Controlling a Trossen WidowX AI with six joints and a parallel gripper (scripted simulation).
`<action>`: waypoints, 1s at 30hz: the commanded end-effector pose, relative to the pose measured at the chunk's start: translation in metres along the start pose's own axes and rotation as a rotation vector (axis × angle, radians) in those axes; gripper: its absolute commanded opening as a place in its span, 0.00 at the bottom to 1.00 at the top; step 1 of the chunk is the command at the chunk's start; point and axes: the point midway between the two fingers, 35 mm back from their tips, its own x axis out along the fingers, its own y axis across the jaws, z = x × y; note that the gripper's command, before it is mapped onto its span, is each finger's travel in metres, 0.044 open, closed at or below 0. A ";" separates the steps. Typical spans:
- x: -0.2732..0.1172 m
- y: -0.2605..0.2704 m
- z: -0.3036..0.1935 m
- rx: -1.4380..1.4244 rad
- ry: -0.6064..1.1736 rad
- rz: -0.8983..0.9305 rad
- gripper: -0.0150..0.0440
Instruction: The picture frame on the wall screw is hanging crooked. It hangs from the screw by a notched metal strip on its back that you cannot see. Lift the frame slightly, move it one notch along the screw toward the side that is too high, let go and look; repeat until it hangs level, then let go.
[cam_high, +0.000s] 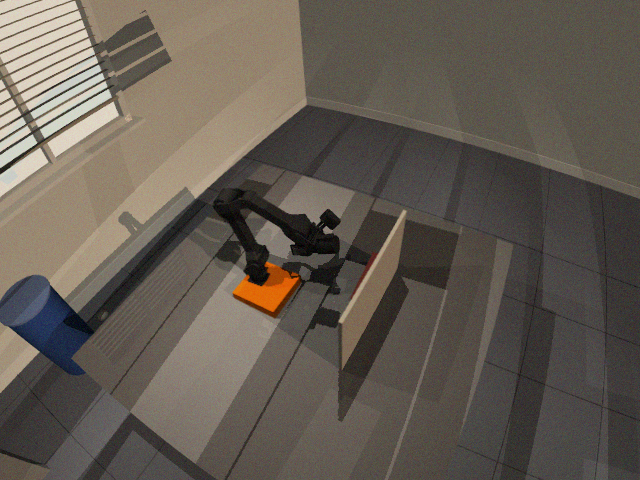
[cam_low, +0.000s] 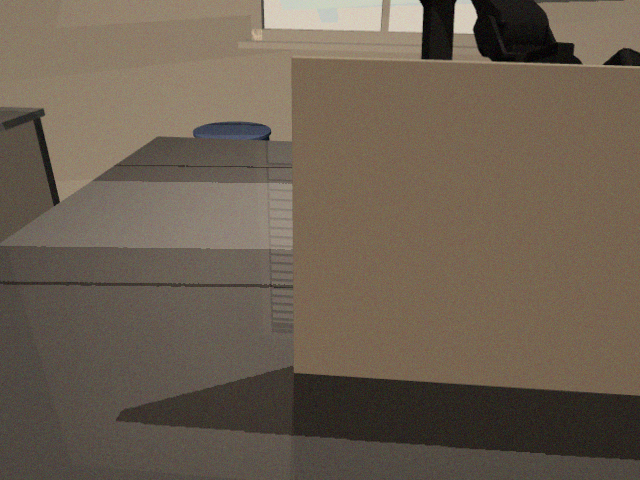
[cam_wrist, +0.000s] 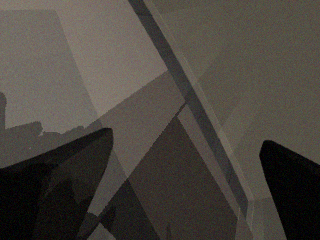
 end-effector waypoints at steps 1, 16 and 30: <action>0.000 0.001 0.000 0.011 0.006 0.006 0.89; -0.008 0.036 -0.020 0.902 0.662 -0.159 0.69; -0.039 0.023 -0.025 1.281 0.755 -0.752 0.69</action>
